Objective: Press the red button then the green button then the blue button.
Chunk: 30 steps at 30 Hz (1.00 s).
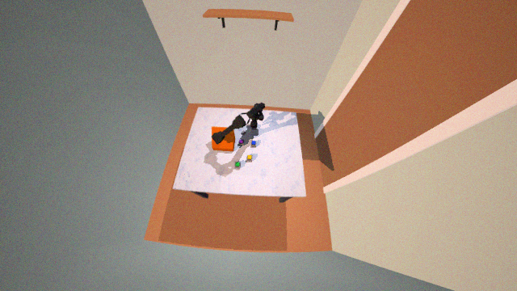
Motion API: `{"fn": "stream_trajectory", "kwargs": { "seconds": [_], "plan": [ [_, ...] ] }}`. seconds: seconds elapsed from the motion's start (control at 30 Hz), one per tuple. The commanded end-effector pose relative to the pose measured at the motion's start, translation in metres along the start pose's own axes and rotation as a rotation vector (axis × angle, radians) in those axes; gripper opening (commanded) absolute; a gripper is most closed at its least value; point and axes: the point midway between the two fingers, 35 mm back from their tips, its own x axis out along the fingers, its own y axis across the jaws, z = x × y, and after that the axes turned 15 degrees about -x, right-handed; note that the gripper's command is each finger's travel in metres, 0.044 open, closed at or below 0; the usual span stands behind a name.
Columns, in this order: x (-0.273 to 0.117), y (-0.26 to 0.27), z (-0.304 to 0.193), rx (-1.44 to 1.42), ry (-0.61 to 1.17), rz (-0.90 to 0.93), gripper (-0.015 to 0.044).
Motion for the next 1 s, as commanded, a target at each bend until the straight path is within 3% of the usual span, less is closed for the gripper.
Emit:
{"fn": "stream_trajectory", "kwargs": {
  "seconds": [0.0, 0.97],
  "plan": [
    [-0.002, -0.001, 0.002, 0.000, -0.012, 0.000, 0.0020],
    [0.030, -0.001, 0.003, 0.000, -0.012, -0.002, 0.0020]
  ]
}}
